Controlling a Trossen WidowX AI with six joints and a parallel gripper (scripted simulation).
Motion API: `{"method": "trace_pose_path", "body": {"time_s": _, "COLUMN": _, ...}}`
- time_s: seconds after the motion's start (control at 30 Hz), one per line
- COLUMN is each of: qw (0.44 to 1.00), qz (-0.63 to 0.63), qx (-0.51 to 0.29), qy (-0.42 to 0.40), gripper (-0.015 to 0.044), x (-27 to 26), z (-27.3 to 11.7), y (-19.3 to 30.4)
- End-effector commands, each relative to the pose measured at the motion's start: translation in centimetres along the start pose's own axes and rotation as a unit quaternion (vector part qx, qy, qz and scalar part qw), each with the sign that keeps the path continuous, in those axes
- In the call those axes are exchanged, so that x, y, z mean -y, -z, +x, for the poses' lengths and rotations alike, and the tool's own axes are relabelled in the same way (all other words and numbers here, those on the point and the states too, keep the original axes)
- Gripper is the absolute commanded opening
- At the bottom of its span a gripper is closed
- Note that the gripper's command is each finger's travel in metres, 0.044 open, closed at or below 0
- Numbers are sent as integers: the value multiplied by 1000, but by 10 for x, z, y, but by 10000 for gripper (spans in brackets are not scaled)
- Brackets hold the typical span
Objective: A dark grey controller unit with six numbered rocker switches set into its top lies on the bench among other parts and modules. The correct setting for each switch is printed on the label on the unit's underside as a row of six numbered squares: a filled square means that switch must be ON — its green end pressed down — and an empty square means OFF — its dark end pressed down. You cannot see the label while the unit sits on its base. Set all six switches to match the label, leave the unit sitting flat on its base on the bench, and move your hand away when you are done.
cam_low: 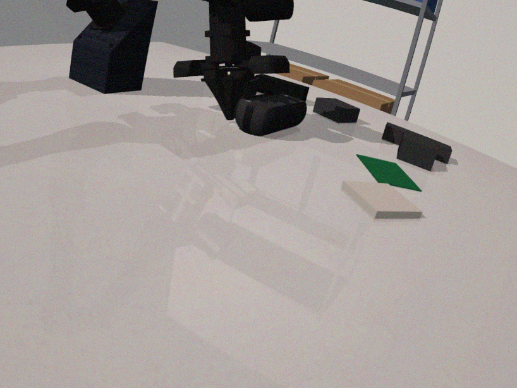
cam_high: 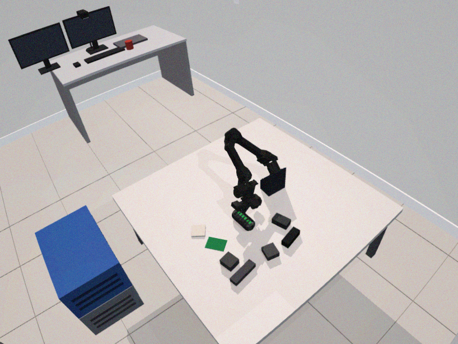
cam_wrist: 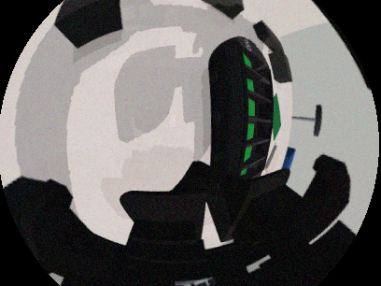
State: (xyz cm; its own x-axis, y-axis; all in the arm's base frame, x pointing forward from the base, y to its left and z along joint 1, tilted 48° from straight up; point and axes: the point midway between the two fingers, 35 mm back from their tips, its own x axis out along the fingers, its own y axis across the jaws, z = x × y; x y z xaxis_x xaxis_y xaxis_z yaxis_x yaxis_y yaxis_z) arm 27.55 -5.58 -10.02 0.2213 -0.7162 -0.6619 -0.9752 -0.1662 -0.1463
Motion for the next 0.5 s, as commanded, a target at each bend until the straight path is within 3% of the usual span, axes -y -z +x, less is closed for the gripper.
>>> {"method": "trace_pose_path", "body": {"time_s": 0.0, "qw": 1000, "qz": 1, "qx": -1, "qy": 2, "gripper": 0, "x": 5, "z": 0, "y": 0}}
{"method": "trace_pose_path", "body": {"time_s": 0.47, "qw": 1000, "qz": 1, "qx": -1, "qy": 2, "gripper": 0, "x": 9, "z": 1, "y": 0}}
